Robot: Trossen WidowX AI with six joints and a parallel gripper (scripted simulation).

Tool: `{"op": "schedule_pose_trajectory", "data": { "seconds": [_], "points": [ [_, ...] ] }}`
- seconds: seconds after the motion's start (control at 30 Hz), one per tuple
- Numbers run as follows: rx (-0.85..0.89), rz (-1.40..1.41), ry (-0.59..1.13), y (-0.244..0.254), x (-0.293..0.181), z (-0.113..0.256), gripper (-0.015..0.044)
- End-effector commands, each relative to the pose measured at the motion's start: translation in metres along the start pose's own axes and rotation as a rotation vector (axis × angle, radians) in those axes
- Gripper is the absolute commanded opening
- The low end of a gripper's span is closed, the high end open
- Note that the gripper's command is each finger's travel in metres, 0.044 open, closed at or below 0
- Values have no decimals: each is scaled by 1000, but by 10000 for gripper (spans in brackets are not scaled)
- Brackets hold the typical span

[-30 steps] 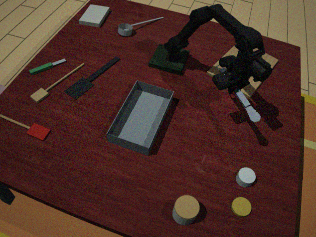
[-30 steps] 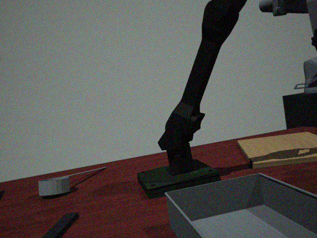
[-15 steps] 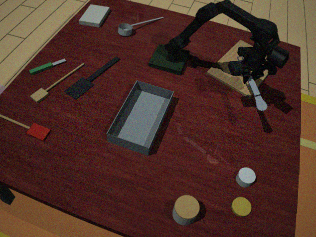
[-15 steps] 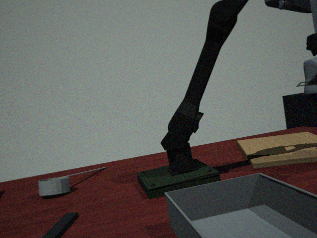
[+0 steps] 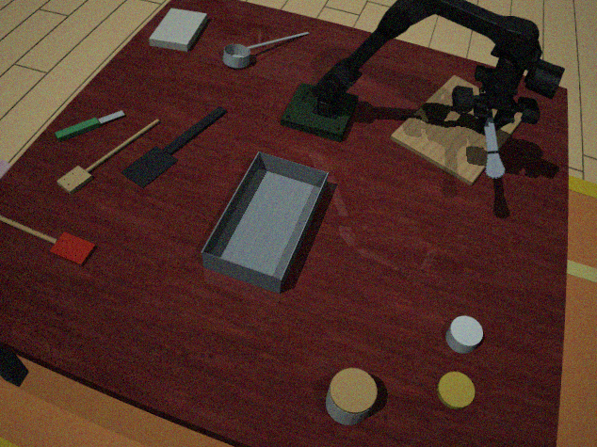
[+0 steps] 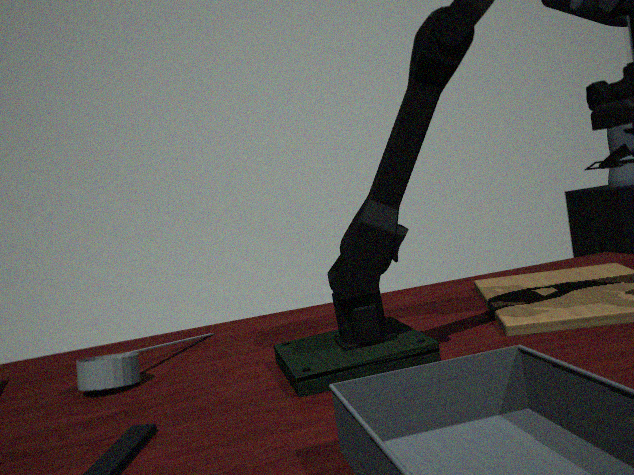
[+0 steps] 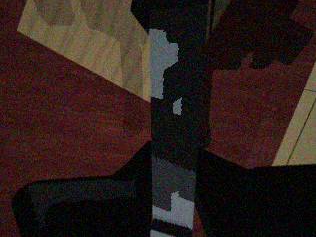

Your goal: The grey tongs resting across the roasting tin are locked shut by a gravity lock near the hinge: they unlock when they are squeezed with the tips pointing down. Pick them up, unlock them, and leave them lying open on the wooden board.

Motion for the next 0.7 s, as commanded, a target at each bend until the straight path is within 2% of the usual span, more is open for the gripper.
{"op": "schedule_pose_trajectory", "data": {
  "seconds": [0.0, 0.67],
  "points": [
    [-5, -73, -7, -12, 22, 0, -150],
    [2, -433, -15, -47, 146, 0, -150]
  ]
}}
Point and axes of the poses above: the point midway between the two fingers, 35 mm back from their tips, its own z axis back along the fingers, its own y axis across the jaws, x = y × z, the point moved 9 cm from there along z, back along the fingers, and after that the axes turned 7 degrees about z, right-handed, at the moved point
